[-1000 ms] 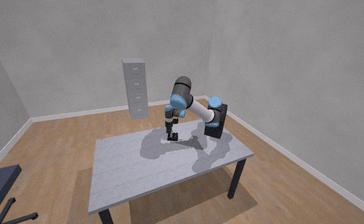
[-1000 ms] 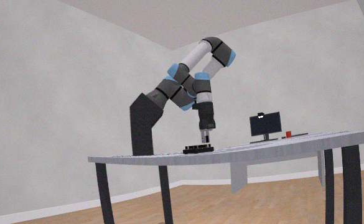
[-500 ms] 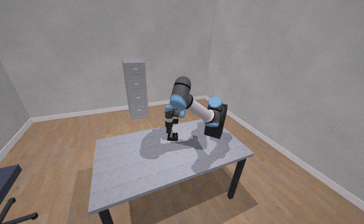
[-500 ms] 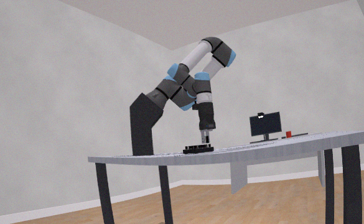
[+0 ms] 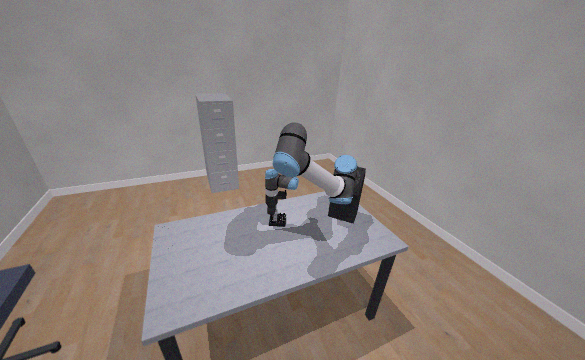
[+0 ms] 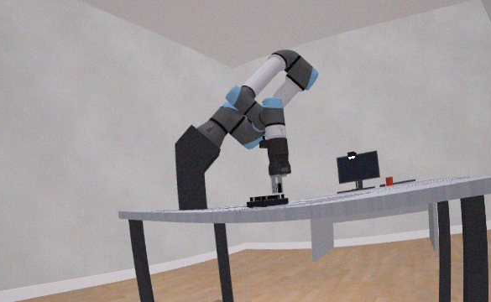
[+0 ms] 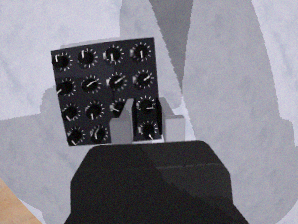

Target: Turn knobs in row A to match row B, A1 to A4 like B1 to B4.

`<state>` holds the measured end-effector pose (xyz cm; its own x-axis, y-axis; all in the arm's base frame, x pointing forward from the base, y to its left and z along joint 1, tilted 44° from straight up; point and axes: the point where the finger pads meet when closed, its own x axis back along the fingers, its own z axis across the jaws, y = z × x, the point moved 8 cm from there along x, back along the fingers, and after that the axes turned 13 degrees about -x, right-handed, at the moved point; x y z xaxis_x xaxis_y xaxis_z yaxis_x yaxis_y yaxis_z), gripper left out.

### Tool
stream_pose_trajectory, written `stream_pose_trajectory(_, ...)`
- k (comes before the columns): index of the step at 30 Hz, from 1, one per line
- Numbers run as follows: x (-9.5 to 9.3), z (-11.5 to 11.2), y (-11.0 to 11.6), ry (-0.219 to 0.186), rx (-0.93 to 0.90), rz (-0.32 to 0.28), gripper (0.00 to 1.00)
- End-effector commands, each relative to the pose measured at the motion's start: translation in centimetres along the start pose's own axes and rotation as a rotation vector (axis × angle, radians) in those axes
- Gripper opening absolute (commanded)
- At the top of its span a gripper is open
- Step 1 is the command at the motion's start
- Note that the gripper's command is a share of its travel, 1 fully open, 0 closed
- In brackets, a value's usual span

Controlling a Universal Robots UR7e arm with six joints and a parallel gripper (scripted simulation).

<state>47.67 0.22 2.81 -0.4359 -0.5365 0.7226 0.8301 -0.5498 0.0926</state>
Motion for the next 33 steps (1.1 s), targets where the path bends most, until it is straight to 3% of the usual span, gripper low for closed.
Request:
stream_pose_trajectory(1, 0.0, 0.1, 0.1, -0.001, 0.003, -0.002, 0.46)
stream_pose_trajectory(33, -1.0, 0.1, 0.2, -0.001, 0.003, -0.001, 0.46)
